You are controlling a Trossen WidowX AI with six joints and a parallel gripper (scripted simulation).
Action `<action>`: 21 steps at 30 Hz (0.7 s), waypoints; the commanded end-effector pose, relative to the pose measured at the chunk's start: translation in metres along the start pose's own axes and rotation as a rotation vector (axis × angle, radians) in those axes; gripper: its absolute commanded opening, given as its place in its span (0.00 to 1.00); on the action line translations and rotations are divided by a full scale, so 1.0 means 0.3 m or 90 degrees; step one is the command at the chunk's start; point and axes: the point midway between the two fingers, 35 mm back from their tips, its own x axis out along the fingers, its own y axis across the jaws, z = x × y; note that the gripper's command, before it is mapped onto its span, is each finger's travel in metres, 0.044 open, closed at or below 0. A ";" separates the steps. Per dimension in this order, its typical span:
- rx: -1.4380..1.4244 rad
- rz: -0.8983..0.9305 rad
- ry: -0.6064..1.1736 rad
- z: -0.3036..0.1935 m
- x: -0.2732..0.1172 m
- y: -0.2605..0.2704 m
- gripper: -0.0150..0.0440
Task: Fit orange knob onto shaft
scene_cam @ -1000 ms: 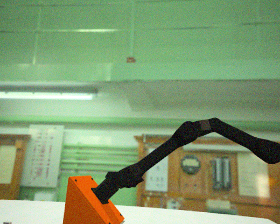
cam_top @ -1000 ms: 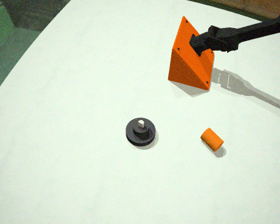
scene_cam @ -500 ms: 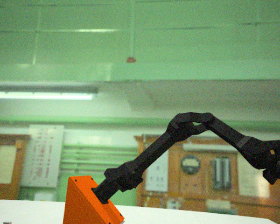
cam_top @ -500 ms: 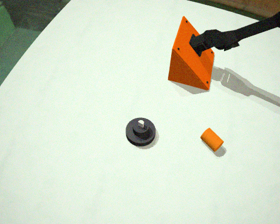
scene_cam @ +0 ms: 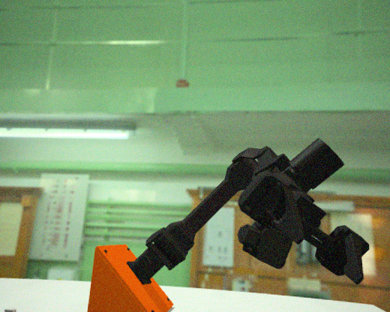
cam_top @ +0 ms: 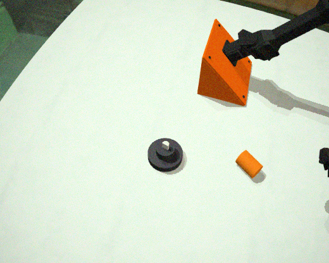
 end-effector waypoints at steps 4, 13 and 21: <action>0.061 -0.018 -0.090 0.233 -0.175 0.284 1.00; 0.213 -0.065 -0.102 0.501 -0.487 0.451 1.00; 0.259 -0.082 -0.077 0.557 -0.573 0.456 1.00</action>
